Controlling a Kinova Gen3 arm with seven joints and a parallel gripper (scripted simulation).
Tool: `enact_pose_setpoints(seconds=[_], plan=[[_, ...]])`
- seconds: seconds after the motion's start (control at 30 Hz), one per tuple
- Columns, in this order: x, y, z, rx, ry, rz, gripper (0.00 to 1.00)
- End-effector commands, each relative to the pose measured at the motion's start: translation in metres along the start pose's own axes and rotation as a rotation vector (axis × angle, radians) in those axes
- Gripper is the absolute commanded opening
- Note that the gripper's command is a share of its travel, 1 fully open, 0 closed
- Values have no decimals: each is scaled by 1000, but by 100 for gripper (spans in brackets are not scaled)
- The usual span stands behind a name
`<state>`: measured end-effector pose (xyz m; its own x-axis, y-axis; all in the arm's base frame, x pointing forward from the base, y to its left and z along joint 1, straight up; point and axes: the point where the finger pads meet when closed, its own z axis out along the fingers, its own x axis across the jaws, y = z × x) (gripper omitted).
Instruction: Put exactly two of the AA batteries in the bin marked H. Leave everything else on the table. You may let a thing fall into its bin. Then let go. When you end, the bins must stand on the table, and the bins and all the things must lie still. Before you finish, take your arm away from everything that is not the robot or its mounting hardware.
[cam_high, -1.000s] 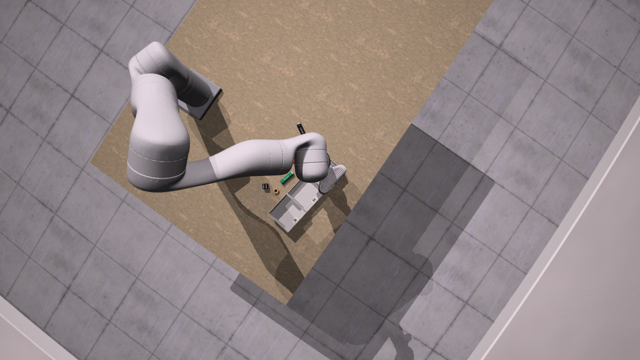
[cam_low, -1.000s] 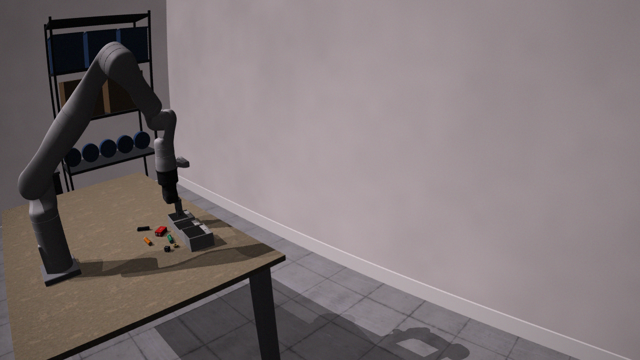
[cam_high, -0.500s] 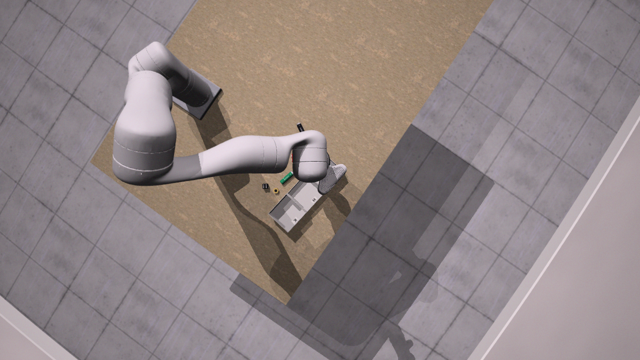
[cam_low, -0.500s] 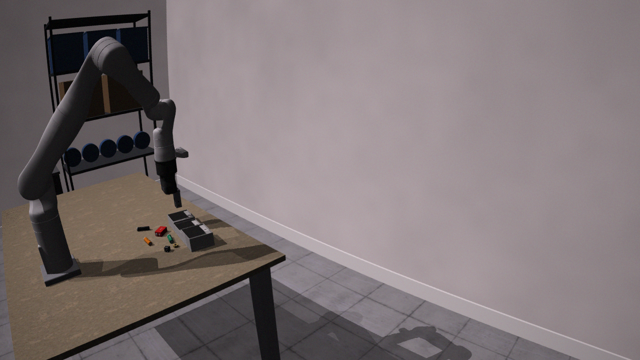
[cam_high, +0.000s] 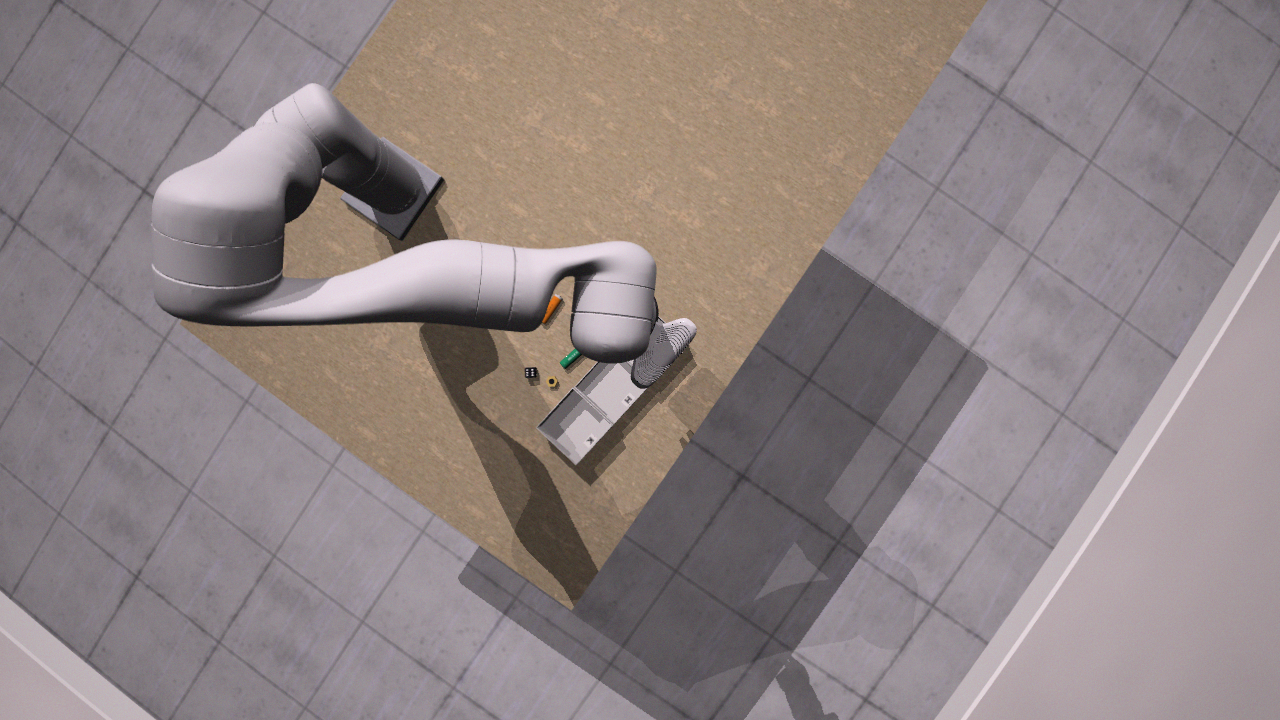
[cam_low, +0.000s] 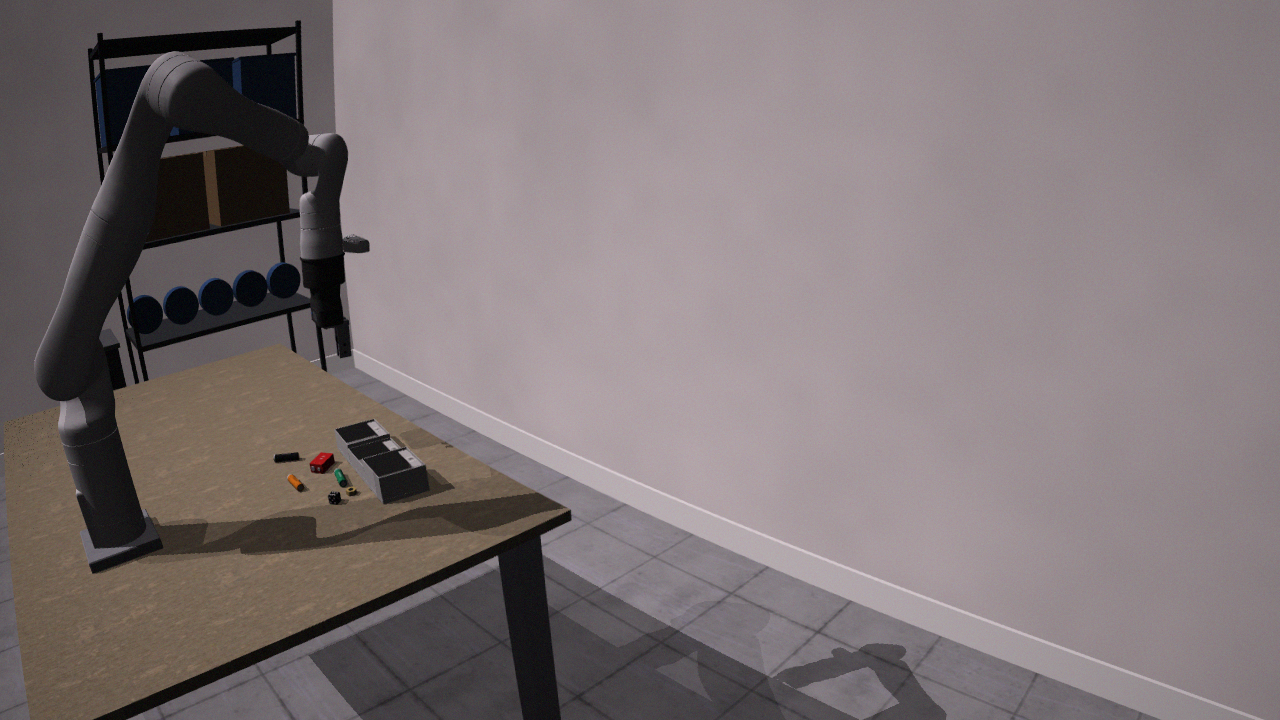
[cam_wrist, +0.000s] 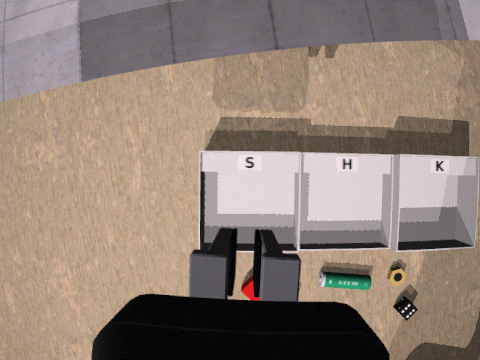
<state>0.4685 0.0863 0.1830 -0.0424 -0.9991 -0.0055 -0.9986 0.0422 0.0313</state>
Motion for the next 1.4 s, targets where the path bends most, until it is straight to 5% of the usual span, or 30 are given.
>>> enact_pose_setpoints(seconds=[0.0,0.27,0.3,1.03,1.37], plan=[[3,-8,-18,31,1,12,31],[3,-8,-19,31,1,12,31],[8,-5,-13,31,2,-38,60],[96,61,109,27,17,-1038,60],[96,61,109,24,23,-1438,60]])
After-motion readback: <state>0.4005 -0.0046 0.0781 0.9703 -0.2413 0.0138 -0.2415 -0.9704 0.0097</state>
